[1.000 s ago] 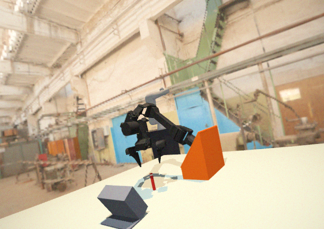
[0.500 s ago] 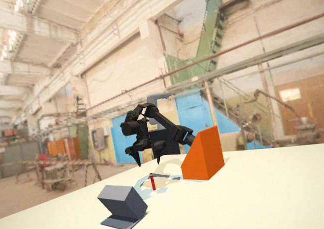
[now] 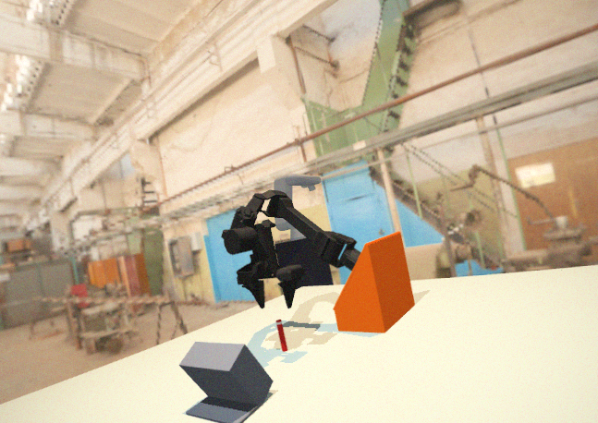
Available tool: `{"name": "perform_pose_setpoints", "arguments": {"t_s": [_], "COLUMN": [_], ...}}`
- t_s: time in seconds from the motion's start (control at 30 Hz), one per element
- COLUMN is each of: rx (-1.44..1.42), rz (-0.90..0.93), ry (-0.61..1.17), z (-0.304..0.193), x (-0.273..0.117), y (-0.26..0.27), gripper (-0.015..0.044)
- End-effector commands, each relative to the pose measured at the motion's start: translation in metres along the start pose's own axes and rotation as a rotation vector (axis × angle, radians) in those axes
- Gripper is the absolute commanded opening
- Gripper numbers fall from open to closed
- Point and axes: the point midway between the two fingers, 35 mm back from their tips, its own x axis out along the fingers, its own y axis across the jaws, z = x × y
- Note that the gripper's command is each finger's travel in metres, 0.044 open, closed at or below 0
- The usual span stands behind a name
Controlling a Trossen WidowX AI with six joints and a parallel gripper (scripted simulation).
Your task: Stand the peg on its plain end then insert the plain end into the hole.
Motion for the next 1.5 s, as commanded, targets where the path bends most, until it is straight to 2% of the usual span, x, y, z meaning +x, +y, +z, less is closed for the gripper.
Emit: {"name": "perform_pose_setpoints", "arguments": {"t_s": [0.0, 0.53, 0.83, 1.47], "rx": [0.119, 0.543, 0.548, 0.549], "rz": [-0.004, -0.005, -0.004, 0.000], "ry": [0.003, 0.002, 0.002, 0.004], "z": [-0.001, -0.001, -0.001, 0.001], "x": [0.003, 0.011, 0.013, 0.044], "y": [0.000, 0.000, 0.000, 0.001], "gripper": [0.0440, 0.0440, 0.0440, 0.0440]}}
